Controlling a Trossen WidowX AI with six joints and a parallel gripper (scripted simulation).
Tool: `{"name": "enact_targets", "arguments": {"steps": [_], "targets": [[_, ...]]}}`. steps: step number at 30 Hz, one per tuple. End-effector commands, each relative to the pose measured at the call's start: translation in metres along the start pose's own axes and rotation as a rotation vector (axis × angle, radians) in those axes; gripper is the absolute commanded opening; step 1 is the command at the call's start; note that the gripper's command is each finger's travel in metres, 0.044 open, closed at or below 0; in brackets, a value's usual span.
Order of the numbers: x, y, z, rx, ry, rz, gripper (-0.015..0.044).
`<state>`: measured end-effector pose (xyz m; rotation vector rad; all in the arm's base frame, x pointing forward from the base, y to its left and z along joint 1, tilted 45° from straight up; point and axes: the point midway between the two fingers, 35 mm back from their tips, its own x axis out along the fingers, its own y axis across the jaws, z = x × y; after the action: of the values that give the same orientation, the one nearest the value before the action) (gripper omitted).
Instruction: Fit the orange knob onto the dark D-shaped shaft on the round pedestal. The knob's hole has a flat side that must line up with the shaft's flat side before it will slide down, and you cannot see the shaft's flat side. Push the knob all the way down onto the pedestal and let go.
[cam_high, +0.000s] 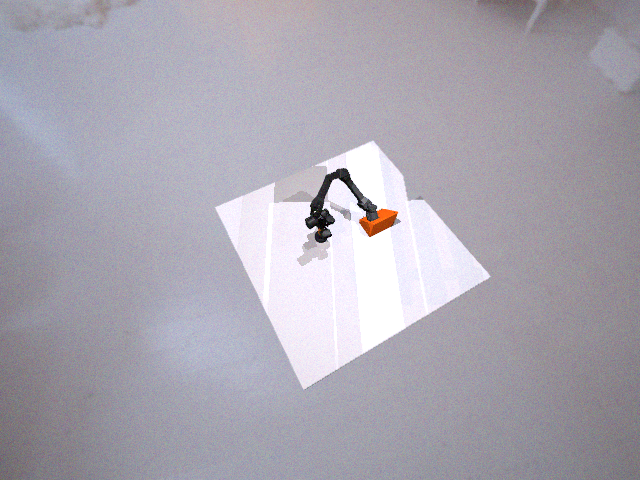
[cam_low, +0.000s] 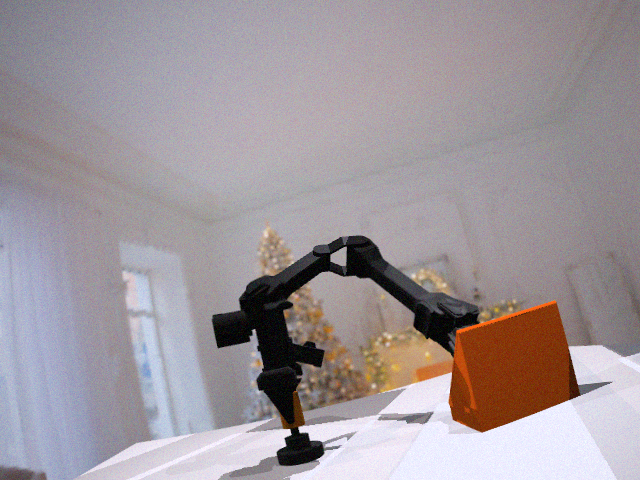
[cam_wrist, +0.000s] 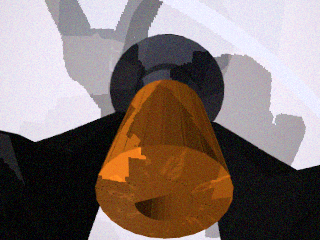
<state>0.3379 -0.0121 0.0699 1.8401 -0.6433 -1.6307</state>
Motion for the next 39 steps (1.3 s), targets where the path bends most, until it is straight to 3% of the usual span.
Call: {"name": "enact_targets", "arguments": {"steps": [1, 21, 39], "targets": [[0.0012, -0.0002, -0.0007, -0.010, 0.001, 0.000, 0.0000], [-0.0028, 0.0010, -0.0008, 0.078, 0.001, 0.000, 0.0000], [0.0002, 0.0009, -0.0009, 1.282, 0.001, -0.001, 0.0000]]}}
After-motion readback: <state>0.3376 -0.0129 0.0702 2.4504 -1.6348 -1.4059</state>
